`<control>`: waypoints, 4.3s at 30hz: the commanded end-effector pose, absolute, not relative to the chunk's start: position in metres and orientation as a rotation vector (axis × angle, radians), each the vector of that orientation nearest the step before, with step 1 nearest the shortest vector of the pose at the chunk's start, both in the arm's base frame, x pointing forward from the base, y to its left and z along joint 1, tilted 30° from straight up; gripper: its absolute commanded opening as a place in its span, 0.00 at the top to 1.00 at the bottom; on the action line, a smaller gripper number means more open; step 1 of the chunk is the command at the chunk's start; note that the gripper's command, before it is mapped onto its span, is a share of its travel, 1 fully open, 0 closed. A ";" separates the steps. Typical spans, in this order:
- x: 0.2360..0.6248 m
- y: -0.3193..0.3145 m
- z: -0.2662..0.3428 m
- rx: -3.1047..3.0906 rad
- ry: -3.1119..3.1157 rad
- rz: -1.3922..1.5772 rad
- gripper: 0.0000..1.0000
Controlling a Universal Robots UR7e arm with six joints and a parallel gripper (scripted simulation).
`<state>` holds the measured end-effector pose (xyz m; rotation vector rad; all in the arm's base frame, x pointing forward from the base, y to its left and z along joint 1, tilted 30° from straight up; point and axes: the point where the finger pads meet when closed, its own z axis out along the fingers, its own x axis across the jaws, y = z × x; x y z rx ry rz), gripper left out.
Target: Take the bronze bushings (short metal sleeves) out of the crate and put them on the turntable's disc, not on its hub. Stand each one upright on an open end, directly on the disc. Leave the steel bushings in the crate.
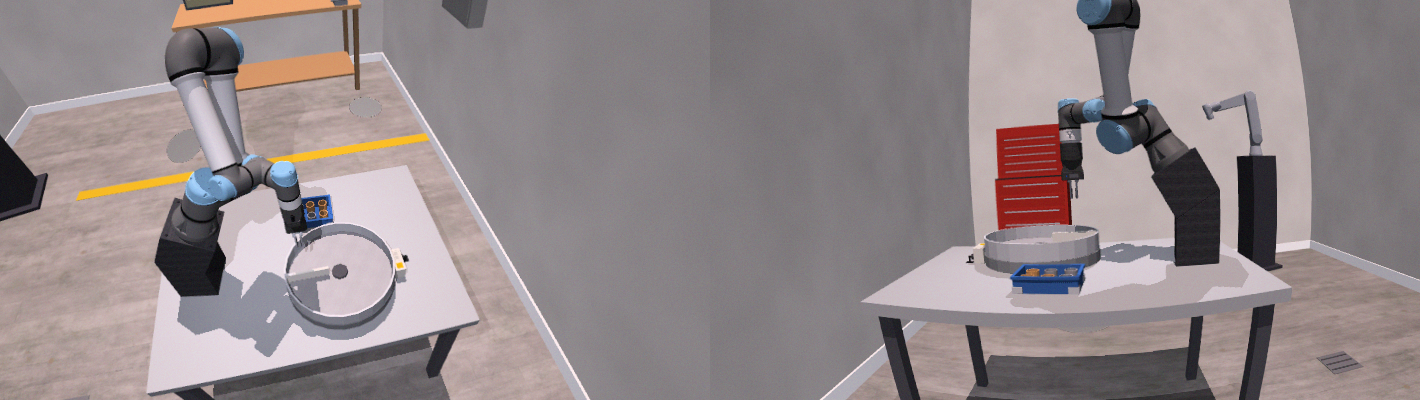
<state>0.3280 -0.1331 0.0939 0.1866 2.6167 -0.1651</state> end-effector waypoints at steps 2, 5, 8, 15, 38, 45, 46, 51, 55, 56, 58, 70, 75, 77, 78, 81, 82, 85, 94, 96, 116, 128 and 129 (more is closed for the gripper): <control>0.327 -0.132 0.093 0.189 2.616 -0.164 0.65; 0.327 -0.132 0.093 0.189 2.616 -0.164 0.65; 0.327 -0.132 0.093 0.189 2.616 -0.164 0.65; 0.327 -0.132 0.093 0.189 2.616 -0.164 0.64; 0.327 -0.132 0.093 0.189 2.616 -0.164 0.64; 0.327 -0.132 0.093 0.189 2.616 -0.164 0.64; 0.327 -0.132 0.093 0.189 2.616 -0.164 0.64; 0.328 -0.131 0.092 0.187 2.618 -0.161 0.64; 0.330 -0.129 0.092 0.187 2.619 -0.161 0.64; 0.330 -0.129 0.092 0.187 2.619 -0.161 0.64; 0.331 -0.128 0.092 0.187 2.620 -0.162 0.64; 0.351 -0.102 0.088 0.186 2.616 -0.165 0.64; 0.358 -0.091 0.086 0.186 2.616 -0.165 0.64; 0.364 -0.083 0.085 0.186 2.617 -0.165 0.64; 0.367 -0.078 0.084 0.186 2.617 -0.165 0.64; 0.377 -0.064 0.081 0.186 2.615 -0.165 0.64; 0.380 -0.059 0.079 0.186 2.614 -0.165 0.64; 0.393 -0.043 0.076 0.186 2.616 -0.164 0.64; 0.423 0.001 0.066 0.187 2.615 -0.164 0.64; 0.432 0.015 0.063 0.187 2.614 -0.164 0.64; 0.502 0.115 0.042 0.187 2.615 -0.163 0.64; 0.508 0.125 0.039 0.187 2.615 -0.163 0.64; 0.508 0.125 0.039 0.187 2.615 -0.163 0.64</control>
